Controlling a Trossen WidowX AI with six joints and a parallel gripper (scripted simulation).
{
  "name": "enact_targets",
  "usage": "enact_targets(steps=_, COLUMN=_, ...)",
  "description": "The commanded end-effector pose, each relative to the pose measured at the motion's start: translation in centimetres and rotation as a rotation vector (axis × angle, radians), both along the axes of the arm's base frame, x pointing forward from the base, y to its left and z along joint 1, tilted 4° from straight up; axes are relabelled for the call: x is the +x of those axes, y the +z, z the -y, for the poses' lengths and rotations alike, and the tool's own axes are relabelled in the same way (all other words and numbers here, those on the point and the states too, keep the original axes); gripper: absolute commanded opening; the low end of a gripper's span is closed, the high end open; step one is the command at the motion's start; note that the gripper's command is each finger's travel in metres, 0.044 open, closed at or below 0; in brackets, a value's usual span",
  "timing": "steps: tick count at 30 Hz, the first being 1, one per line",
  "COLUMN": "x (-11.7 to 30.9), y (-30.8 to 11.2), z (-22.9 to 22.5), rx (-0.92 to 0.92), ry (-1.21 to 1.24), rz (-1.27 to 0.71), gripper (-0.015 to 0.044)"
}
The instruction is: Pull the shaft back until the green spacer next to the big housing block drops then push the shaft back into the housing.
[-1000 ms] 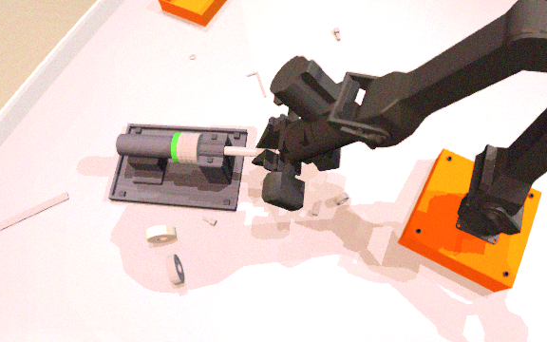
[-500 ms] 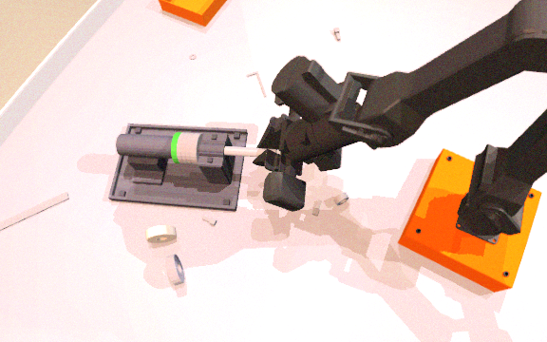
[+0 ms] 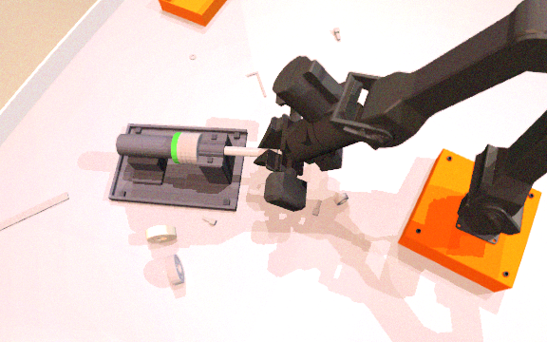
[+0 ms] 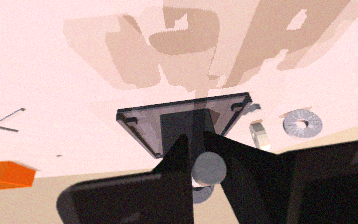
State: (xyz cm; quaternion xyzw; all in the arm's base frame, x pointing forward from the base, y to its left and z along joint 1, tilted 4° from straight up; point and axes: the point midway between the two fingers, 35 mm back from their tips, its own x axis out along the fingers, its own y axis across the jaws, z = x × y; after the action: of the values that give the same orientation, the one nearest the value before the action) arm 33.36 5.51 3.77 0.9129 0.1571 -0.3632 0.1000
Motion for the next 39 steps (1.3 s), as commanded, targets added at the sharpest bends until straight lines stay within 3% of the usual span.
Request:
enact_targets(steps=1, x=-0.08, y=-0.01, z=0.02, rx=-0.001, ry=0.003, rz=0.0, gripper=0.0)
enact_targets(steps=39, x=-0.45, y=-0.02, z=0.17, rx=-0.001, ry=0.003, rz=0.0, gripper=0.0)
